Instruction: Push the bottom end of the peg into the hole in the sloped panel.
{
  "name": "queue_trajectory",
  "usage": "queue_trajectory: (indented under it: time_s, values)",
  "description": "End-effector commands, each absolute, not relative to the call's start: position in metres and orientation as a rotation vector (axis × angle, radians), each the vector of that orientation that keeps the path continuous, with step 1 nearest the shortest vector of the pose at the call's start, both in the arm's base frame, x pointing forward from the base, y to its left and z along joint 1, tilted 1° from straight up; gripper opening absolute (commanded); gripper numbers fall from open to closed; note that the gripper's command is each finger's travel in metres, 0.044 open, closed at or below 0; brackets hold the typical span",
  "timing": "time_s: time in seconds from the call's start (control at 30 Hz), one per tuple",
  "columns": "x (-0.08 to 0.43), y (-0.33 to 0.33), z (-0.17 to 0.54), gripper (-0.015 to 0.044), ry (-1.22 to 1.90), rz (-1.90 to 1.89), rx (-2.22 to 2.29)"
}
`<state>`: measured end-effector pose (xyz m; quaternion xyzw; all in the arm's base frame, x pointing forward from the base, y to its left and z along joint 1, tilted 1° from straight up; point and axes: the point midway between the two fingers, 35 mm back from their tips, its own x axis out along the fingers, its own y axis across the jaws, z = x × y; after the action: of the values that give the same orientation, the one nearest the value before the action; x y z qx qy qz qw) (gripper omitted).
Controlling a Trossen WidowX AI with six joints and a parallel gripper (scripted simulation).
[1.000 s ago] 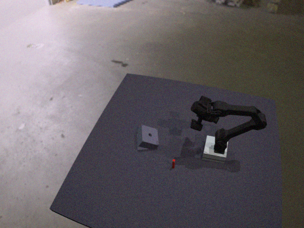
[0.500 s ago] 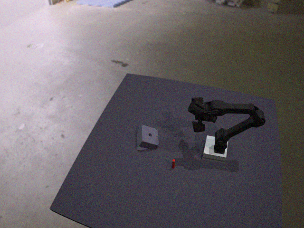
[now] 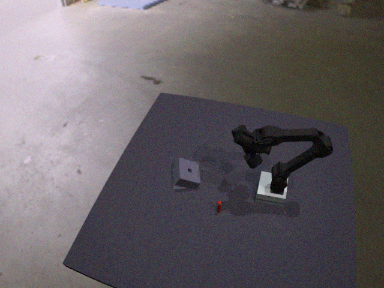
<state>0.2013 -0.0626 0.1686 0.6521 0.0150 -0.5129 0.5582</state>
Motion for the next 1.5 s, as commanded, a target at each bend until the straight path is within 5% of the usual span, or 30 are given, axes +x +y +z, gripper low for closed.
queue_trajectory:
  time_s: [0.0, 1.47]
  values:
    - [0.204, -0.058, 0.167, 0.044, 0.129, -1.19, 1.451]
    - [0.235, -0.006, 0.148, 0.044, 0.903, -0.701, 0.454]
